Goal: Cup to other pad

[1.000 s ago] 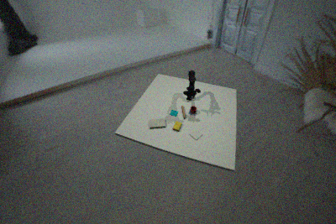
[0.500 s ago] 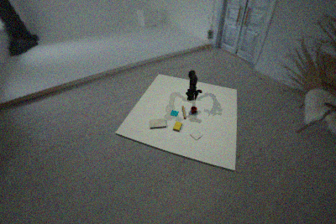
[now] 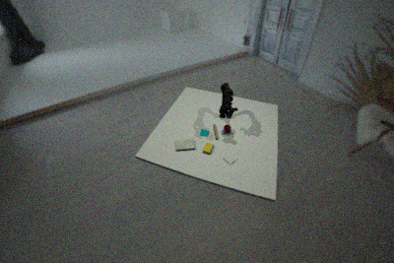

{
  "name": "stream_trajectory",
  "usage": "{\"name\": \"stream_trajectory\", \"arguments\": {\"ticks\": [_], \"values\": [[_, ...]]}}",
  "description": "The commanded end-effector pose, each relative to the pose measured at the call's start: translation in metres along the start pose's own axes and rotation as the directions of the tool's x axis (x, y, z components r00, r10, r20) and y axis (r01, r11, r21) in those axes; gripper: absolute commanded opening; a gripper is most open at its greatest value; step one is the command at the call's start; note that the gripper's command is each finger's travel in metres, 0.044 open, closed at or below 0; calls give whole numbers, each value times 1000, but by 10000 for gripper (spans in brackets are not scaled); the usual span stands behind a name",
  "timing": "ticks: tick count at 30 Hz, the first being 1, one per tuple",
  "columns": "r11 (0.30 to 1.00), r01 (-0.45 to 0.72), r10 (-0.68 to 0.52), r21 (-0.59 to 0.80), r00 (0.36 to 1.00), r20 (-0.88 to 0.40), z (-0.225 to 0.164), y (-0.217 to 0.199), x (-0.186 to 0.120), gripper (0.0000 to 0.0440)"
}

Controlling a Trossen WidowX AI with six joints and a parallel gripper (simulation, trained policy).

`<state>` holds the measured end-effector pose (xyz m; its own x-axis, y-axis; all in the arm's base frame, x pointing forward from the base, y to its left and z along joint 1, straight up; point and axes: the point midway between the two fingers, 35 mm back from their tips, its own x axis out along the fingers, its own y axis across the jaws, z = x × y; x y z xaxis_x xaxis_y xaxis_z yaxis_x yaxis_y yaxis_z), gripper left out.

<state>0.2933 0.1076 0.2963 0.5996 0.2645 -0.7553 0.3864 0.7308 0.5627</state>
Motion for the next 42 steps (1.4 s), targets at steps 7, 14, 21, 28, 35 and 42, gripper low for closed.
{"name": "stream_trajectory", "arguments": {"ticks": [7, 14, 21, 28, 35, 42], "values": [[991, 120, -115, 59, 990, -85, -12, -11, 14, 133], [971, 226, -213, 82, 966, -146, -22, -25, 24, 131], [939, 331, -308, 89, 930, -201, -31, -41, 32, 137], [899, 430, -397, 87, 882, -252, -39, -56, 37, 142], [850, 520, -478, 79, 827, -296, -46, -71, 41, 145], [801, 594, -543, 74, 773, -327, -52, -84, 45, 150]]}}
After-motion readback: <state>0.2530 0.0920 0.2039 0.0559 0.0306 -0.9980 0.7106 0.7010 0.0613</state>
